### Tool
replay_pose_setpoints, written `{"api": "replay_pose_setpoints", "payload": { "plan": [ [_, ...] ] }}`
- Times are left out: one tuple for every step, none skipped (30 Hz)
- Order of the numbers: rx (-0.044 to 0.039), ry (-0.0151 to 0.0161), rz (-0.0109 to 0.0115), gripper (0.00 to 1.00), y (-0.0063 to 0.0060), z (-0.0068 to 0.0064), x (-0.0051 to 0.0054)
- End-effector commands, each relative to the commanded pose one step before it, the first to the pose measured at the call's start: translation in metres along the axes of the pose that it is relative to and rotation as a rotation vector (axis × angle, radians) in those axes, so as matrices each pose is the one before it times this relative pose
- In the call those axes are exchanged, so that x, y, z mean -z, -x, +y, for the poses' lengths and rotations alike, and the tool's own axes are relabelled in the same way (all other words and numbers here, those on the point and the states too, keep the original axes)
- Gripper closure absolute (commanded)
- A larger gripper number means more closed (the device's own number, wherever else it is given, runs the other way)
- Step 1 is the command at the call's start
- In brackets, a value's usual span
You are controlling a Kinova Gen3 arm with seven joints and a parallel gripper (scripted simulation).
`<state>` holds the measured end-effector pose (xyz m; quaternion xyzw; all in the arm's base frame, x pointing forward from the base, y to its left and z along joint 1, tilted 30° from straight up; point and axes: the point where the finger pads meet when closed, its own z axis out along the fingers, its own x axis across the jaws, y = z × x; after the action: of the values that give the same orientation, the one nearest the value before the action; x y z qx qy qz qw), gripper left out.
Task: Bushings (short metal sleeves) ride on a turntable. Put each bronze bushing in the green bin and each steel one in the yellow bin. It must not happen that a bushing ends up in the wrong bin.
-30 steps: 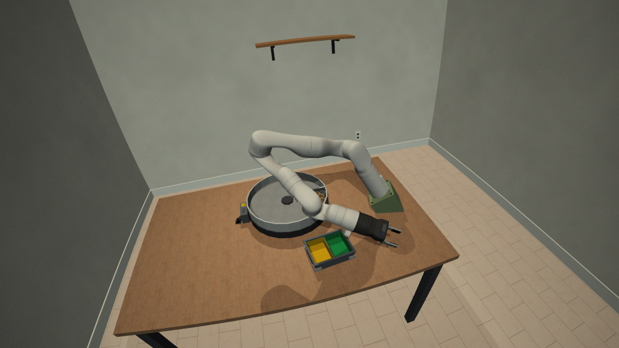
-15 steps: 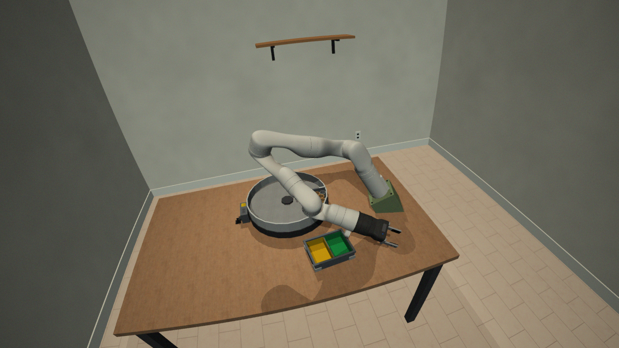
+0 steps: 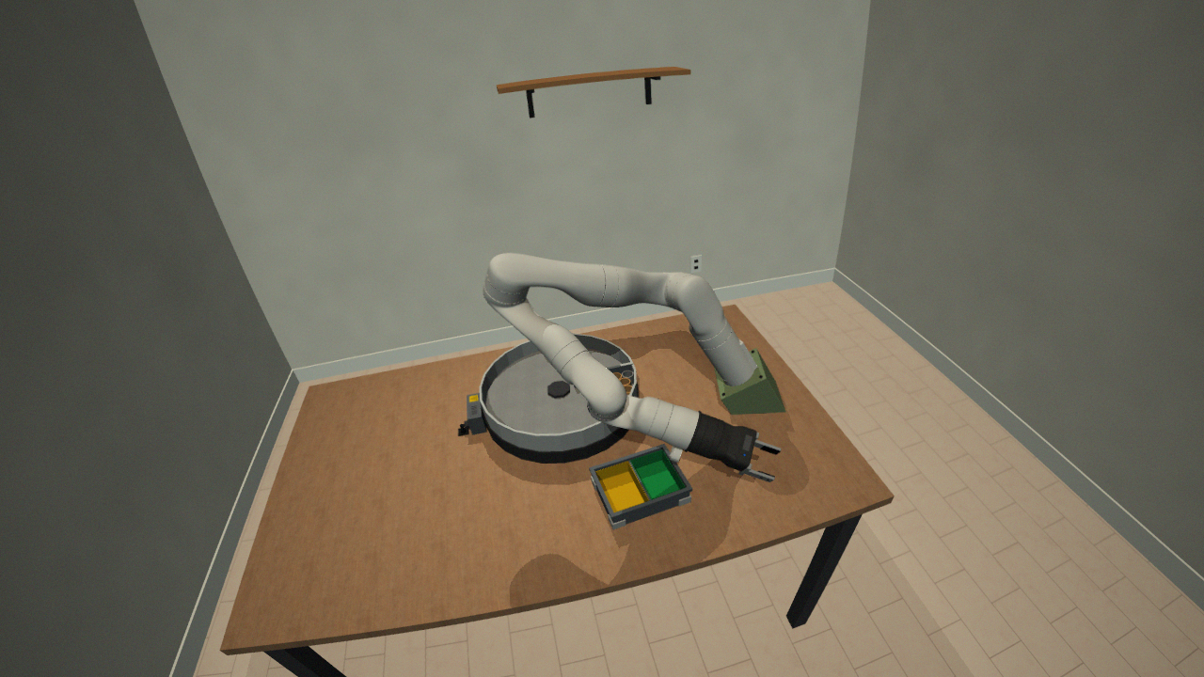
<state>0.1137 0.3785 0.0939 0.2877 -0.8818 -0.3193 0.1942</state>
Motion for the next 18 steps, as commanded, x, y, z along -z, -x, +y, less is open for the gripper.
{"api": "replay_pose_setpoints", "payload": {
  "plan": [
    [0.00141, 0.00003, 0.0, 0.0, -0.00014, 0.00063, 0.00006],
    [0.0, 0.0, 0.0, 0.0, 0.0, 0.0, 0.0],
    [0.0, 0.0, 0.0, 0.0, 0.0, 0.0, 0.0],
    [0.0, 0.0, 0.0, 0.0, 0.0, 0.0, 0.0],
    [0.0, 0.0, 0.0, 0.0, 0.0, 0.0, 0.0],
    [0.0, 0.0, 0.0, 0.0, 0.0, 0.0, 0.0],
    [0.0, 0.0, 0.0, 0.0, 0.0, 0.0, 0.0],
    [0.0, 0.0, 0.0, 0.0, 0.0, 0.0, 0.0],
    [0.0, 0.0, 0.0, 0.0, 0.0, 0.0, 0.0],
    [0.0, 0.0, 0.0, 0.0, 0.0, 0.0, 0.0],
    [0.0, 0.0, 0.0, 0.0, 0.0, 0.0, 0.0],
    [0.0, 0.0, 0.0, 0.0, 0.0, 0.0, 0.0],
    [0.0, 0.0, 0.0, 0.0, 0.0, 0.0, 0.0],
    [0.0, 0.0, 0.0, 0.0, 0.0, 0.0, 0.0],
    [0.0, 0.0, 0.0, 0.0, -0.00419, 0.00053, 0.01116],
    [0.0, 0.0, 0.0, 0.0, -0.00419, 0.00053, 0.01116],
    [0.0, 0.0, 0.0, 0.0, -0.00419, 0.00053, 0.01116],
    [0.0, 0.0, 0.0, 0.0, -0.00419, 0.00053, 0.01116]
  ]
}}
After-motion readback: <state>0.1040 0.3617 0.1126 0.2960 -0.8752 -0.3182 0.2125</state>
